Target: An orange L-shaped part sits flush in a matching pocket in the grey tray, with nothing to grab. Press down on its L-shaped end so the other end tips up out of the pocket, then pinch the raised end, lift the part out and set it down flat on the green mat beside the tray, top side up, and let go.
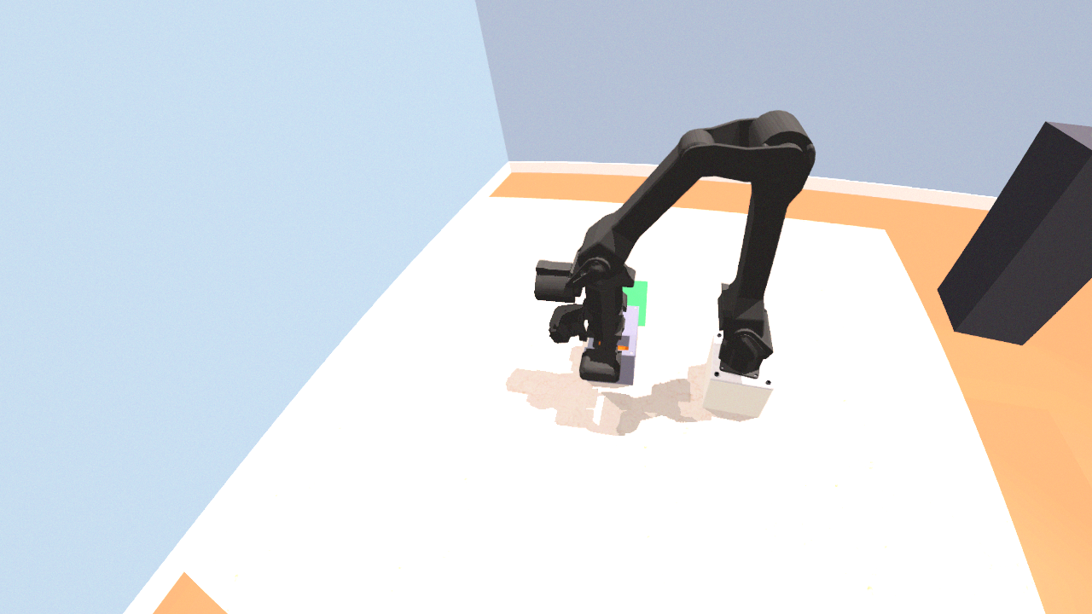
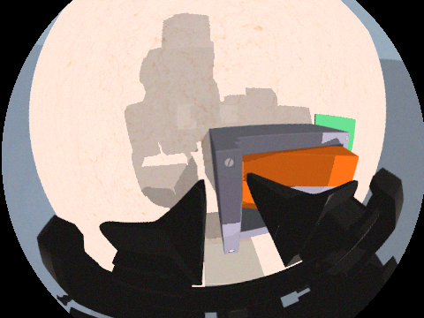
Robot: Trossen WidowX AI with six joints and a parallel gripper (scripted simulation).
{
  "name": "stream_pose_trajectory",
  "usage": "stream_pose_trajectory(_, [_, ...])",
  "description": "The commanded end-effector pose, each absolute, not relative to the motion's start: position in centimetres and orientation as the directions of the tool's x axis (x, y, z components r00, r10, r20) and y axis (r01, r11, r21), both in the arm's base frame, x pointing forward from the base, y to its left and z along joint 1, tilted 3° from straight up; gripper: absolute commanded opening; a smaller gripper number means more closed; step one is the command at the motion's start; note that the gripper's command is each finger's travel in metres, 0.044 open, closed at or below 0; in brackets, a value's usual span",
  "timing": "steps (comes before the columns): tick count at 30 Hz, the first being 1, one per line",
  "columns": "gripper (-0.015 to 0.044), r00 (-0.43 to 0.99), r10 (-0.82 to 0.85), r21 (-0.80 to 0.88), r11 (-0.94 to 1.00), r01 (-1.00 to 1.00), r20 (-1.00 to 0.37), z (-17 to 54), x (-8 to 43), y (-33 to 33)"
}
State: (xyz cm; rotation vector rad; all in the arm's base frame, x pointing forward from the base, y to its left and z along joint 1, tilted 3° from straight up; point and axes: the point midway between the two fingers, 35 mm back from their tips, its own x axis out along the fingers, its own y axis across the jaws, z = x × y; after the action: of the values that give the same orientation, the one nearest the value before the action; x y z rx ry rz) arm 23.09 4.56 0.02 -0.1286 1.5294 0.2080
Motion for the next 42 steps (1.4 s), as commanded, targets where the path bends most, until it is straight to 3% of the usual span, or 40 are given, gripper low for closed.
stream_pose_trajectory(1, [0.0180, 0.026, 0.049, 0.042, 0.977, -0.208, -0.998, -0.7, 23.0, 4.5])
stream_pose_trajectory(33, [0.0180, 0.026, 0.050, 0.043, 0.977, -0.208, -0.998, 0.1, 22.7, 5.6])
stream_pose_trajectory(42, [0.0180, 0.027, 0.048, 0.042, 0.977, -0.208, -0.998, 9.3, 22.8, 4.1])
